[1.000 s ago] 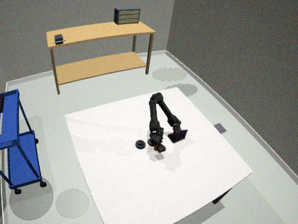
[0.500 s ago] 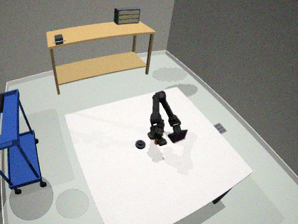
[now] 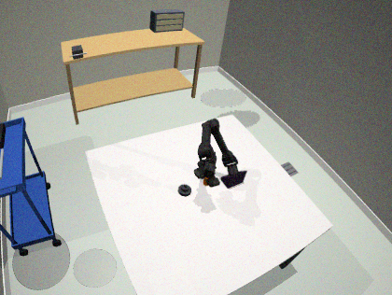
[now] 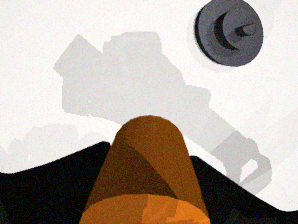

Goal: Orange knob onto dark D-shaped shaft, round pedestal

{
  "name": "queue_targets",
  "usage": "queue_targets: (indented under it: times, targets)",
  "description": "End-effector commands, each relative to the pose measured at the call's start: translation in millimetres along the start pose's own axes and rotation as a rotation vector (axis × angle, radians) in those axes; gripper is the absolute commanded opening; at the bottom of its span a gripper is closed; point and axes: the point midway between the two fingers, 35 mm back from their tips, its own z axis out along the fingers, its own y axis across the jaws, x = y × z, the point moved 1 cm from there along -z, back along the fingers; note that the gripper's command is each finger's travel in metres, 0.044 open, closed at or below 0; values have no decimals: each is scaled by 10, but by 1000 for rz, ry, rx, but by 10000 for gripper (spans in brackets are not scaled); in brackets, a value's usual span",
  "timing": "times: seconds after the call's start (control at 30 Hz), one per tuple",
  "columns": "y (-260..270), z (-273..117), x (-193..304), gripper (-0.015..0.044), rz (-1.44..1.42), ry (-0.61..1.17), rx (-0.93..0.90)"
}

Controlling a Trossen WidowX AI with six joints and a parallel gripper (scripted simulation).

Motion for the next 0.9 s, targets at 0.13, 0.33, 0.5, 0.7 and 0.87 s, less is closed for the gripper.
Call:
queue_targets:
  times: [0.13,0.33,0.5,0.7,0.87]
  targets:
    - [-91,29,-211,0,3,-9,-18]
    - [-175,86,-348,0,4,-10,-22]
    - [-254,138,-458,0,4,-12,-24]
    - [-359,204,-585,0,5,-13,-23]
    - [-454,262,-686,0,6,-15,-20]
